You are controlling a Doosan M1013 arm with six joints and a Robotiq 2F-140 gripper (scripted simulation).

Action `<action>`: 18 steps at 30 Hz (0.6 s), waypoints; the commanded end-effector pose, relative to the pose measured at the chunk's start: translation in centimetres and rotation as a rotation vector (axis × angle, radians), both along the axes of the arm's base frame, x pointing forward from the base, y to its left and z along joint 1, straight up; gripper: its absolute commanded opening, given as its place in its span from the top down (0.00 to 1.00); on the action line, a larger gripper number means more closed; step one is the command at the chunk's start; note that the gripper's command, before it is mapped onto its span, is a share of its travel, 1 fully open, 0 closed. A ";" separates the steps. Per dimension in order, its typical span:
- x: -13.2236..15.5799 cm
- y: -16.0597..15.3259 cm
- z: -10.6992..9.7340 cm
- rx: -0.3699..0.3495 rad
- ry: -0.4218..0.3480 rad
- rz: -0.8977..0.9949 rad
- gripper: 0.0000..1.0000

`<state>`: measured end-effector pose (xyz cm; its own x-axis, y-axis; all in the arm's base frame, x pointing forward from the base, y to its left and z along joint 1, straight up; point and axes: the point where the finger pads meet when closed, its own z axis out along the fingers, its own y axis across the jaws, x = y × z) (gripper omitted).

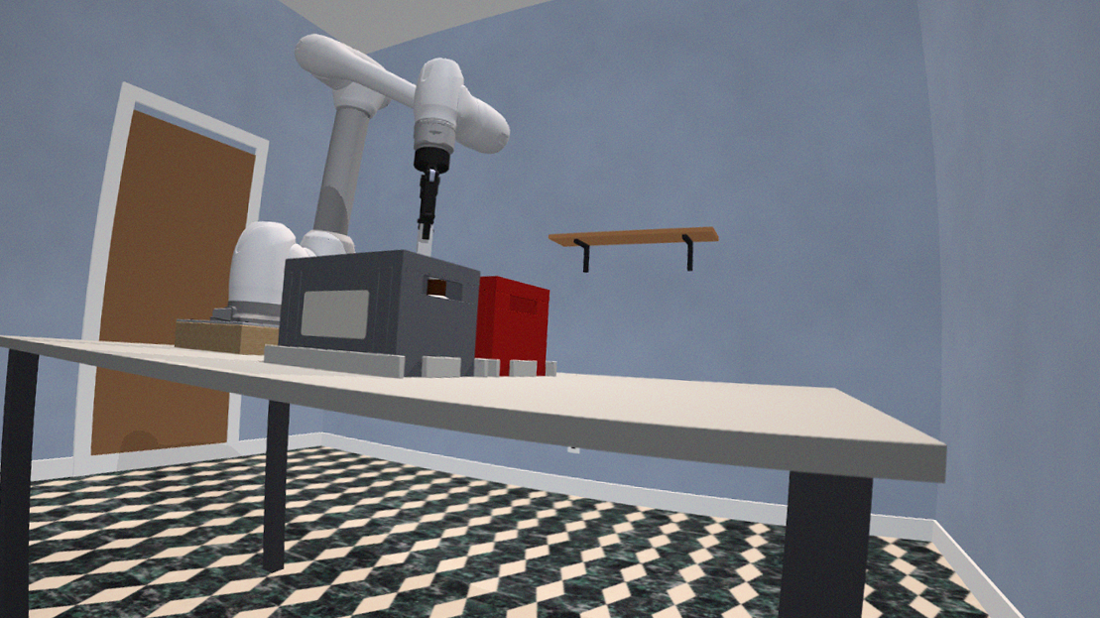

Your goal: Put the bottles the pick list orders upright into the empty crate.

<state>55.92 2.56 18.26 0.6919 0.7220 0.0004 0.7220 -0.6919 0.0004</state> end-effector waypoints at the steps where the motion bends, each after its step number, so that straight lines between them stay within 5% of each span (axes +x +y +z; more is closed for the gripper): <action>1: 0.0 0.0 0.0 0.000 0.000 0.000 0.62; 18: 2.8 -3.3 0.0 0.000 0.000 0.000 0.62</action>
<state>57.89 0.38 18.26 0.6922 0.7217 0.0002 0.7217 -0.6922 0.0007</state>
